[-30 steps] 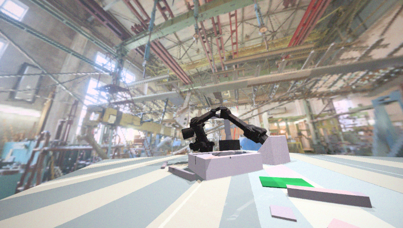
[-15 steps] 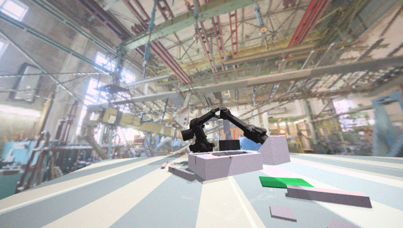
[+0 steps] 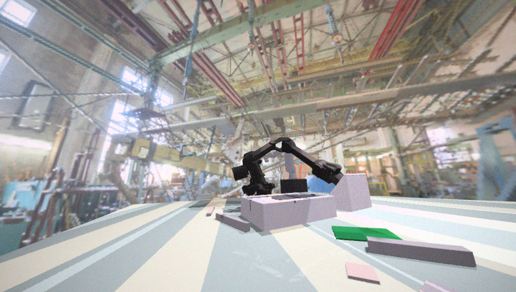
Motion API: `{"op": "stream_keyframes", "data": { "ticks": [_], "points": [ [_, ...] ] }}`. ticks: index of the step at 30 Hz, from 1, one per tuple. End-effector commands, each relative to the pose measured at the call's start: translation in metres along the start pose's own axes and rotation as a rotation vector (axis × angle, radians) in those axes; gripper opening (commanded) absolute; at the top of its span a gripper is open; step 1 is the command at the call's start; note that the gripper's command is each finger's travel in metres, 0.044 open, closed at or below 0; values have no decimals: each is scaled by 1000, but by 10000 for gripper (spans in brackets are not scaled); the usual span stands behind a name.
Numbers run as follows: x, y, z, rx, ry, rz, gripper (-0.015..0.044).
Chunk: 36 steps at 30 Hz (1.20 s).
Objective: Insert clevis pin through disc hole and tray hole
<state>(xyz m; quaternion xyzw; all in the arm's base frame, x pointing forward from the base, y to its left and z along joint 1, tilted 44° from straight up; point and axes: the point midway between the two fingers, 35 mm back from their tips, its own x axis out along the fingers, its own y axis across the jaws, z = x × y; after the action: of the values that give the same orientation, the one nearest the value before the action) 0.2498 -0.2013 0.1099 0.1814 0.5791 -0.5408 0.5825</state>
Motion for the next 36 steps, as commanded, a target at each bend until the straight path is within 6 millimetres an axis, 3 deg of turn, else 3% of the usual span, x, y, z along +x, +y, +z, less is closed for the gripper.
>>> {"op": "stream_keyframes", "data": {
  "ticks": [1, 11, 31, 36],
  "points": [
    [0, 0, 0, -5, 0, 0, 2],
    [-2, 0, -1, -4, 0, 0, 0],
    [-62, 0, -25, -1, 3, 2, 0],
    [-58, 1, -25, -29, -1, -3, 0]
  ]
}}
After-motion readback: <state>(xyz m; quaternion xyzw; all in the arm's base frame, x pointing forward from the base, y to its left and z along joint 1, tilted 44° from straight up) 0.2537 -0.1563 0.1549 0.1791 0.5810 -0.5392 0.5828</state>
